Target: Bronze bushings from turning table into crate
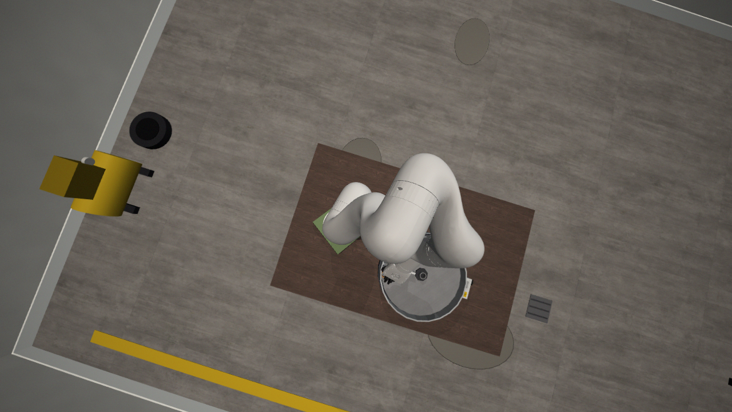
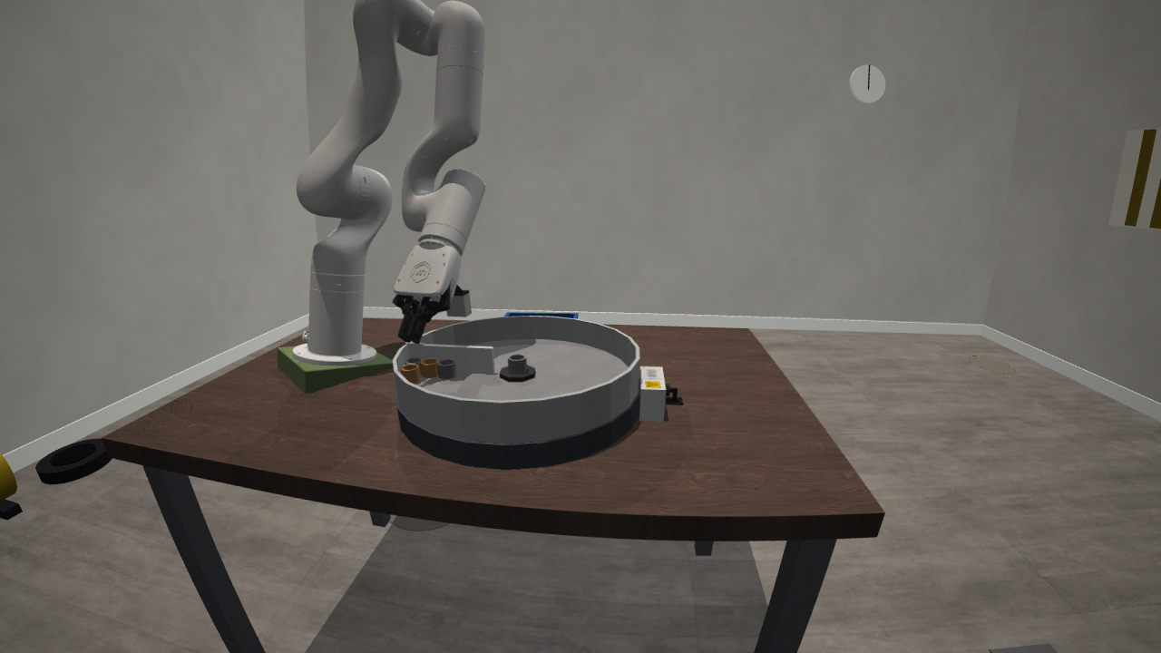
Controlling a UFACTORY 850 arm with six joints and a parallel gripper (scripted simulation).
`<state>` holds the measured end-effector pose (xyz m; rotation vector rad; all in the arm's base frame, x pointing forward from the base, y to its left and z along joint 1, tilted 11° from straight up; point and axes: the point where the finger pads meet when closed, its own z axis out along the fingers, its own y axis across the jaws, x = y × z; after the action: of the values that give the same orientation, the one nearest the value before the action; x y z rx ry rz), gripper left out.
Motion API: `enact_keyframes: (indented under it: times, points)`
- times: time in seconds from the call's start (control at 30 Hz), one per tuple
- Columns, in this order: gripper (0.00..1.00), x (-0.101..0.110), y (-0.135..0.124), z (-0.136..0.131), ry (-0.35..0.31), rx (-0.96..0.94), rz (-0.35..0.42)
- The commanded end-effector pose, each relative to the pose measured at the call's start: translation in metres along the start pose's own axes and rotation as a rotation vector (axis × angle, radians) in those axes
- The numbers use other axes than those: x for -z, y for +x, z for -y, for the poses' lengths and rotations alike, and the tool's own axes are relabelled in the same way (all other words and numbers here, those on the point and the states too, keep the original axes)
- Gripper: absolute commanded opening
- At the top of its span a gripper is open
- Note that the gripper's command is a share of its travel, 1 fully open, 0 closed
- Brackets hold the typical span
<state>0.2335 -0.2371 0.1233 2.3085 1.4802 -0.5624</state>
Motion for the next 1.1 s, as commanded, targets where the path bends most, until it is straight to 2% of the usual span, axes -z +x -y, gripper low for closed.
enact_keyframes:
  times: [0.0,0.67,1.07]
  points:
    - [0.11,-0.008,0.007,-0.001,-0.003,-0.001,0.001]
    - [0.11,-0.013,0.010,-0.001,-0.003,-0.001,0.001]
    - [0.11,-0.027,0.022,-0.001,-0.003,-0.001,0.001]
